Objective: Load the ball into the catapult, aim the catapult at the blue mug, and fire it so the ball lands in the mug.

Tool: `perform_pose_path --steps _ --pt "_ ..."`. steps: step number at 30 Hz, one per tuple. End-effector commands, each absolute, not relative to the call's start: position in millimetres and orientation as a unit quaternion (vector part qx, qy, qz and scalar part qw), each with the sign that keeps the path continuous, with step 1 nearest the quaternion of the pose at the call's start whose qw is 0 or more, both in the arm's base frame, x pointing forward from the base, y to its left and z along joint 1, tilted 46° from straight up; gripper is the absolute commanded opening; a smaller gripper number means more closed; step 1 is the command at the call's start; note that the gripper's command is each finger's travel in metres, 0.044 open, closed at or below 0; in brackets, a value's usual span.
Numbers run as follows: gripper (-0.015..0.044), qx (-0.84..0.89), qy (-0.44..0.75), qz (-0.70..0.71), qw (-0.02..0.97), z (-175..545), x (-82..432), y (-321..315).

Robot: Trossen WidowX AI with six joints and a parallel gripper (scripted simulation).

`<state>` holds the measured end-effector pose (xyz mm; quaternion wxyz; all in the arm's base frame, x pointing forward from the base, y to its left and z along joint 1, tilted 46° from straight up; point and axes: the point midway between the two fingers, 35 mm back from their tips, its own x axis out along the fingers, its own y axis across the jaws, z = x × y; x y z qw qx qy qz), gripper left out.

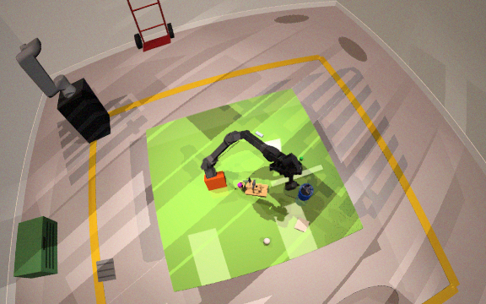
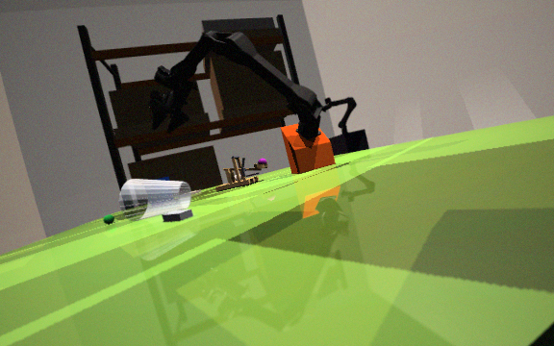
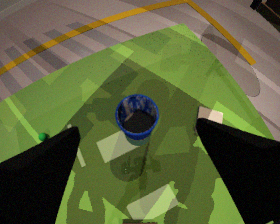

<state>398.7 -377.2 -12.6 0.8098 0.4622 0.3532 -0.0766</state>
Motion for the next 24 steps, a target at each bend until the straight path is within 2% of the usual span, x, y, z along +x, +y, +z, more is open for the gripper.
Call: perform_pose_path --steps 1,3,20,24 --pt "0.044 0.464 0.352 -0.073 0.81 -12.0 400.9 -375.4" --pt "0.044 0.464 0.352 -0.073 0.81 -12.0 400.9 -375.4" --pt "0.0 0.464 0.352 -0.073 0.81 -12.0 400.9 -375.4" --pt "0.0 0.464 0.352 -0.073 0.81 -12.0 400.9 -375.4"
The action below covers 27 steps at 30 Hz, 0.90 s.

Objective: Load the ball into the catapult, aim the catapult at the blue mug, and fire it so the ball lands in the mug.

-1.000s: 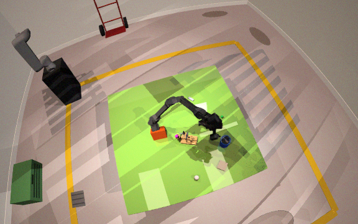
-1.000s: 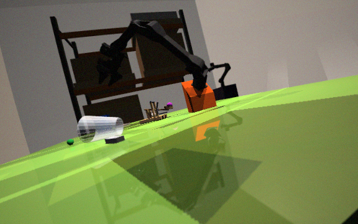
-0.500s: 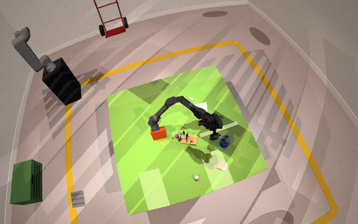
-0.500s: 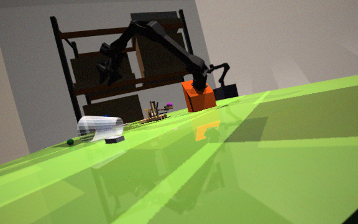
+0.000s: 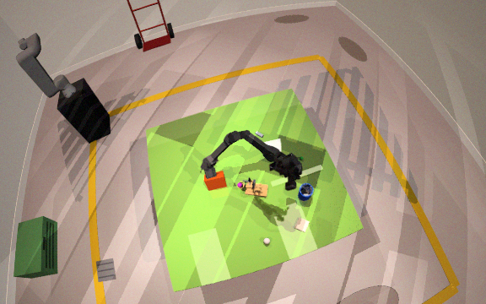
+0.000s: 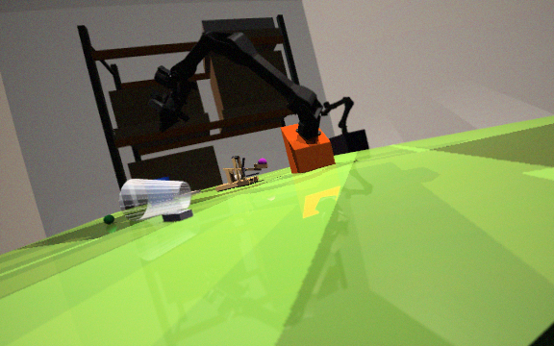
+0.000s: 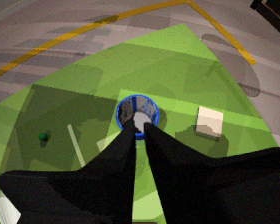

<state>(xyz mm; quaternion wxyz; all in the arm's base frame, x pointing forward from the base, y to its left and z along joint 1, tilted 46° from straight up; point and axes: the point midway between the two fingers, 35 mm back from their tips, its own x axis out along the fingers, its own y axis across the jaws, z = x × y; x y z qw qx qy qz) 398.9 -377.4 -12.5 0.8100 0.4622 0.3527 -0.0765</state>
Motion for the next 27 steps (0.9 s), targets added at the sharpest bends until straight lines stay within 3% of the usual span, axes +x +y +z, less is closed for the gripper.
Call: perform_pose_path --steps 1,10,27 --pt "0.0 0.464 0.352 -0.073 0.81 -12.0 400.9 -375.4" --pt "0.0 0.458 0.357 -0.071 0.811 -11.7 401.1 -372.2" --pt "0.0 0.287 0.479 -0.006 0.83 -3.9 390.1 -284.9"
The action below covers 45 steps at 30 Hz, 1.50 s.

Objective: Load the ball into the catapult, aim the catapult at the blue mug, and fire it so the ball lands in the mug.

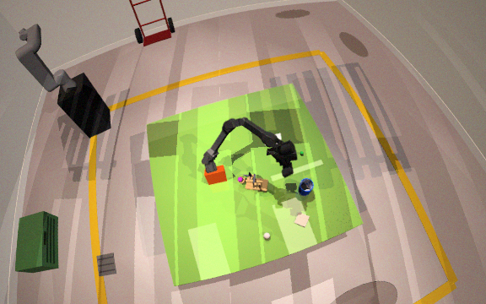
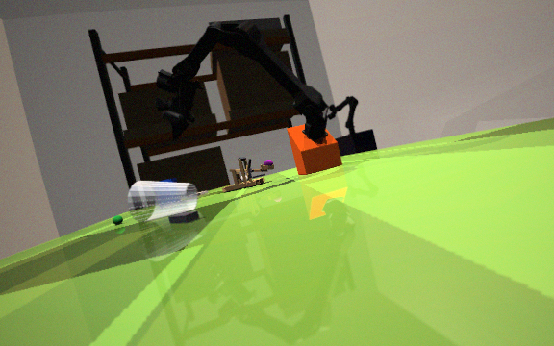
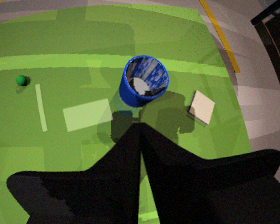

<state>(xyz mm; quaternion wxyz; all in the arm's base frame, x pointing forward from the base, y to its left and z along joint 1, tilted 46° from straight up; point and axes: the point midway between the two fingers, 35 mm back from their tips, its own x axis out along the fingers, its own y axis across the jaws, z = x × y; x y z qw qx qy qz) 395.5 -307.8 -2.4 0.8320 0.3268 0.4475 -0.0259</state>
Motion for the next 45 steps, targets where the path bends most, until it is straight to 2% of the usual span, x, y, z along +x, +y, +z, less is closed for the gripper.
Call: perform_pose_path --steps 1,23,45 --pt "0.0 0.276 0.486 -0.001 0.83 -3.5 388.5 -279.6" --pt "0.0 0.022 0.612 0.154 0.775 2.4 322.0 -175.3" --pt "0.0 -0.216 0.662 0.365 0.619 11.4 226.5 -96.1"
